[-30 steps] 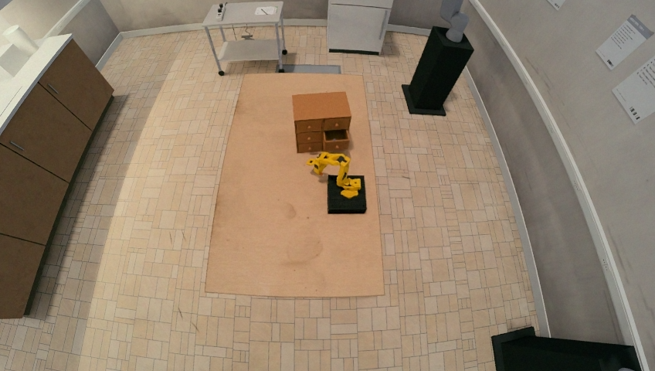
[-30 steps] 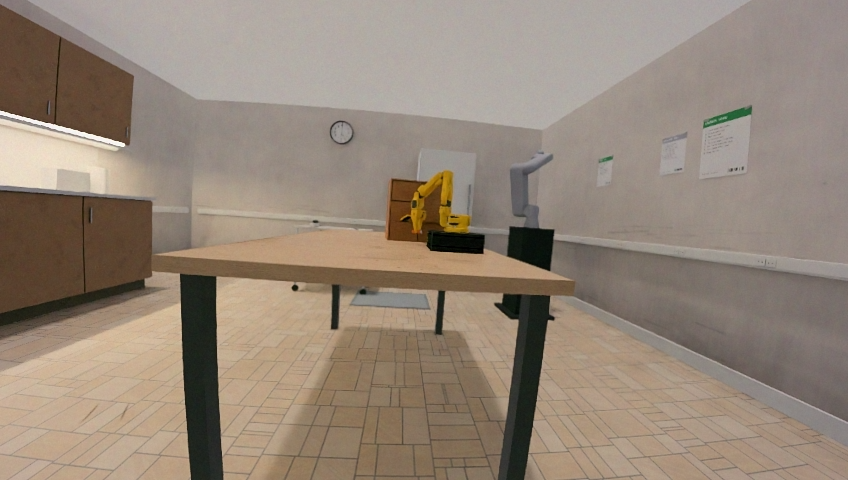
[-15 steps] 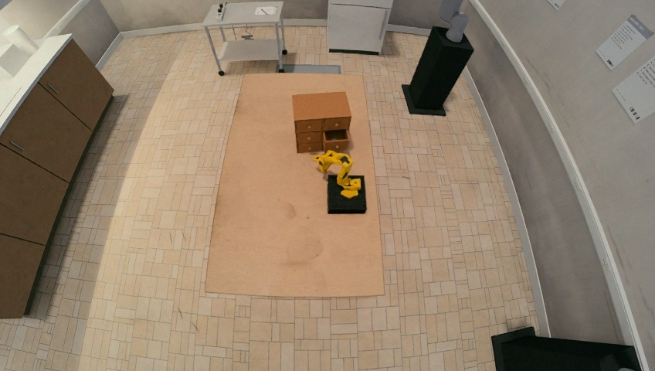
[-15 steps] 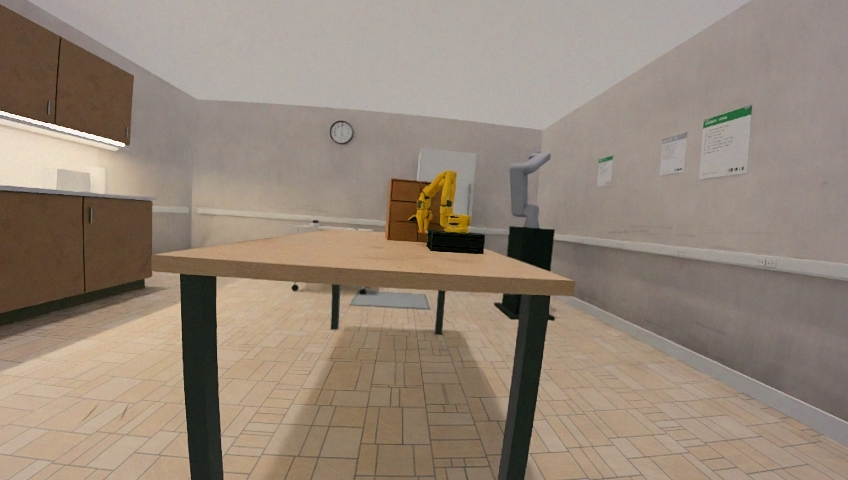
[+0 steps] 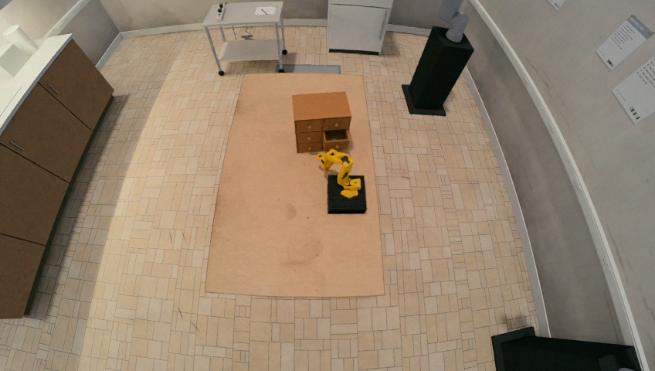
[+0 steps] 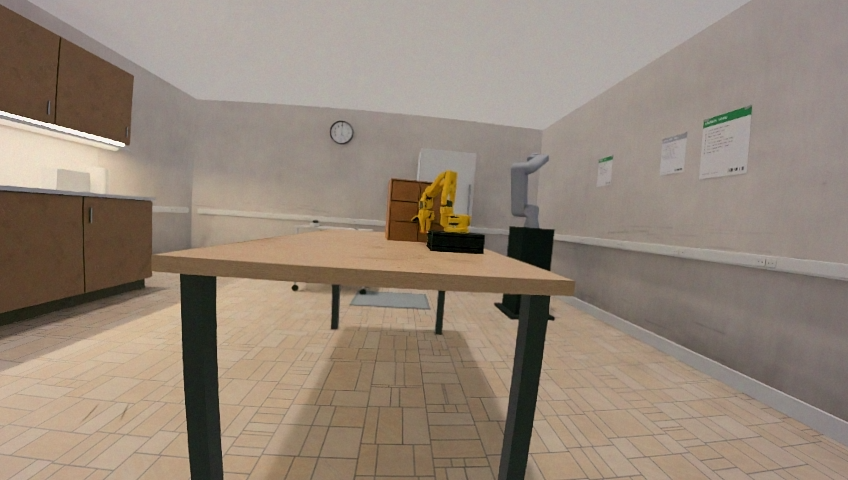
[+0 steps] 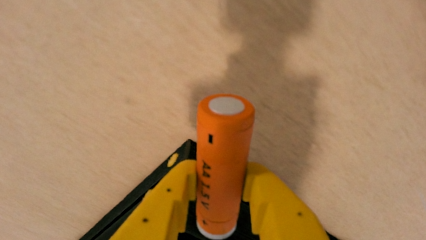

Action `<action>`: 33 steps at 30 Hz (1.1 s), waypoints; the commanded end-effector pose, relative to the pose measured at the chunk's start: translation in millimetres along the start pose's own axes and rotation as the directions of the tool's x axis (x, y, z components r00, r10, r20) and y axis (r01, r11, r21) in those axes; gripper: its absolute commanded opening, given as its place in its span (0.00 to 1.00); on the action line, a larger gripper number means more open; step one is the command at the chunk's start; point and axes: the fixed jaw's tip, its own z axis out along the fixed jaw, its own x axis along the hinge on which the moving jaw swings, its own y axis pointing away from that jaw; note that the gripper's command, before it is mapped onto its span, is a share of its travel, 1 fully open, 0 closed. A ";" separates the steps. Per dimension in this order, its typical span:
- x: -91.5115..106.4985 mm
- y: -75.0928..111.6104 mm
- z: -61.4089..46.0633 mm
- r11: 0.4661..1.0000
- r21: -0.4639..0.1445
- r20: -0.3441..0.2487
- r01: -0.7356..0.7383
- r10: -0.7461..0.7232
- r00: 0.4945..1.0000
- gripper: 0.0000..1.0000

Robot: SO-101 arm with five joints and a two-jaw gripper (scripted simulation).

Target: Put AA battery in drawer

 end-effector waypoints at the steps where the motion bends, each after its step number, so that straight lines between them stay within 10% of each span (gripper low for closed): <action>1: 0.0 -16.0 -0.7 0.995 0.000 0.009 -0.104 0.104 0.995 0.00; 13: 6.6 -53.4 -0.8 0.940 0.002 0.009 -0.341 0.341 0.940 0.00; 28: 6.6 -53.4 -0.8 0.940 0.002 0.009 -0.341 0.341 0.940 0.00; 33: 5.0 -54.0 -16.3 0.940 0.002 0.096 -0.342 0.340 0.935 0.00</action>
